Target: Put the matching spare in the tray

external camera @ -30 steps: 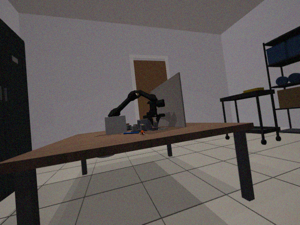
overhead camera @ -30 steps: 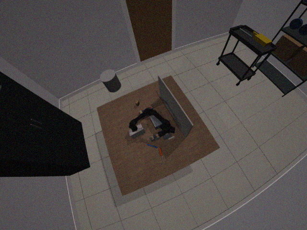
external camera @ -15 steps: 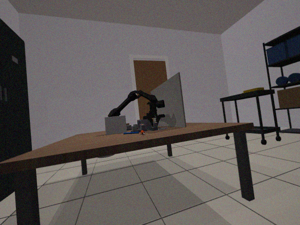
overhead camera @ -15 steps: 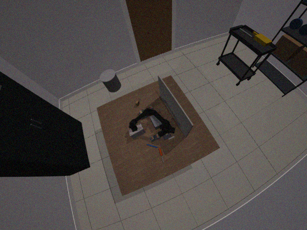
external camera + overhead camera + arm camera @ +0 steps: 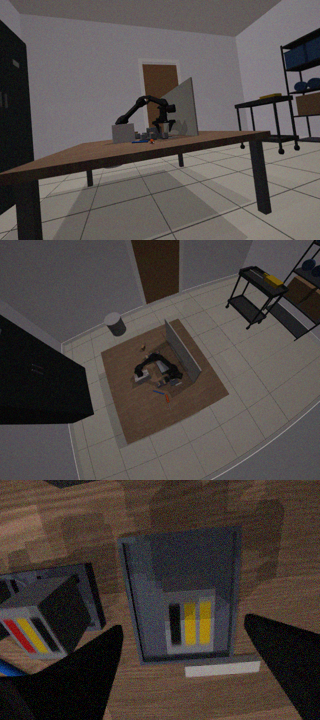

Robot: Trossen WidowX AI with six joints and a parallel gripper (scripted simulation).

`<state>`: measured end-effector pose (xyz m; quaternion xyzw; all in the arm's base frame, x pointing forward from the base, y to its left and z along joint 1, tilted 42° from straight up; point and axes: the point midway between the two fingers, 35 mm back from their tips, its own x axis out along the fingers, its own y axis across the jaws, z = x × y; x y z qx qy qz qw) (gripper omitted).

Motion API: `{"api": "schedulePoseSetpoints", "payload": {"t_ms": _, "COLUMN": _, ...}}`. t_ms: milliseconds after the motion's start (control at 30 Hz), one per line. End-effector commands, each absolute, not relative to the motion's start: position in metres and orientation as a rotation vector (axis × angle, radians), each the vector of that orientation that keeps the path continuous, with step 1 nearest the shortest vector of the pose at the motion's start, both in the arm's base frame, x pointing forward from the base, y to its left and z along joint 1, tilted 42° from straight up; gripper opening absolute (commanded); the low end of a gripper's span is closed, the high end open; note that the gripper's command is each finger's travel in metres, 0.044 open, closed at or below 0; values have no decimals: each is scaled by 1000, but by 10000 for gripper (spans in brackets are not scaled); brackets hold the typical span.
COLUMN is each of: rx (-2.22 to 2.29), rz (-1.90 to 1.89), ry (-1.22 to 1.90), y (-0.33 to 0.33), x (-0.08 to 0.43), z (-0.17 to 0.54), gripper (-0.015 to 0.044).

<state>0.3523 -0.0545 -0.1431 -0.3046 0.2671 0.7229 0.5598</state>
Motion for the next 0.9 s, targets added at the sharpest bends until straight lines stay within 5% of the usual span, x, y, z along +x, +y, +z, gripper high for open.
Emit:
{"api": "schedulePoseSetpoints", "payload": {"t_ms": 0, "rx": -746, "rz": 1674, "ry": 627, "y": -101, "x": 366, "z": -93, "gripper": 440}}
{"api": "schedulePoseSetpoints", "payload": {"t_ms": 867, "rx": -750, "rz": 1653, "ry": 624, "y": -109, "x": 368, "z": -85, "gripper": 440}}
